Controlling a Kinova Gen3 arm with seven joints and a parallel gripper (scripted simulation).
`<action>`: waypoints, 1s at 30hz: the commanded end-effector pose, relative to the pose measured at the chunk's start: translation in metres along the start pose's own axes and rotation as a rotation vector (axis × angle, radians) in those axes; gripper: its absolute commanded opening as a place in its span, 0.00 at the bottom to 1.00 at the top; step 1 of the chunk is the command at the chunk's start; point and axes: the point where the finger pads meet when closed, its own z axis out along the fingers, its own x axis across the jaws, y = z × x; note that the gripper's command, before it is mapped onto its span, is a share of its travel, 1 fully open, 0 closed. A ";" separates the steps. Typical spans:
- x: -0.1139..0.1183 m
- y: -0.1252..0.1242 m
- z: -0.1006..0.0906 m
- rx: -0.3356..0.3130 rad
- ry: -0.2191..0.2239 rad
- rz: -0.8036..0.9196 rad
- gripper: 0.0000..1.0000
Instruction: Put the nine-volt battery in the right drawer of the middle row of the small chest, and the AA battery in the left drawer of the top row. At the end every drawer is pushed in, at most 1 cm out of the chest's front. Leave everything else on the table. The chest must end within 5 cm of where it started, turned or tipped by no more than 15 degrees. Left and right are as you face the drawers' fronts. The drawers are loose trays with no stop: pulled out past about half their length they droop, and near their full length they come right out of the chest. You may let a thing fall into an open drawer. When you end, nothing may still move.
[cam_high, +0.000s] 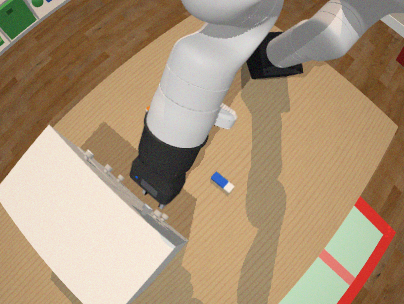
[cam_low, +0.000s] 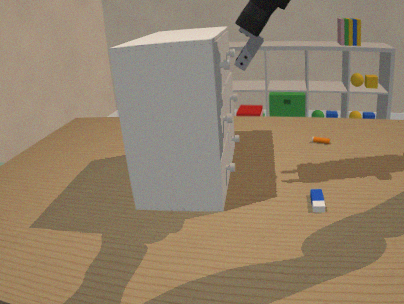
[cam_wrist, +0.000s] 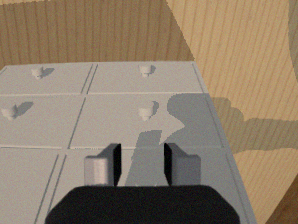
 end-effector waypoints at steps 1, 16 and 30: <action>0.002 0.005 0.003 -0.002 0.008 -0.001 0.67; 0.002 0.020 0.014 -0.002 0.008 -0.001 0.67; 0.002 0.021 0.015 -0.002 0.008 -0.001 0.67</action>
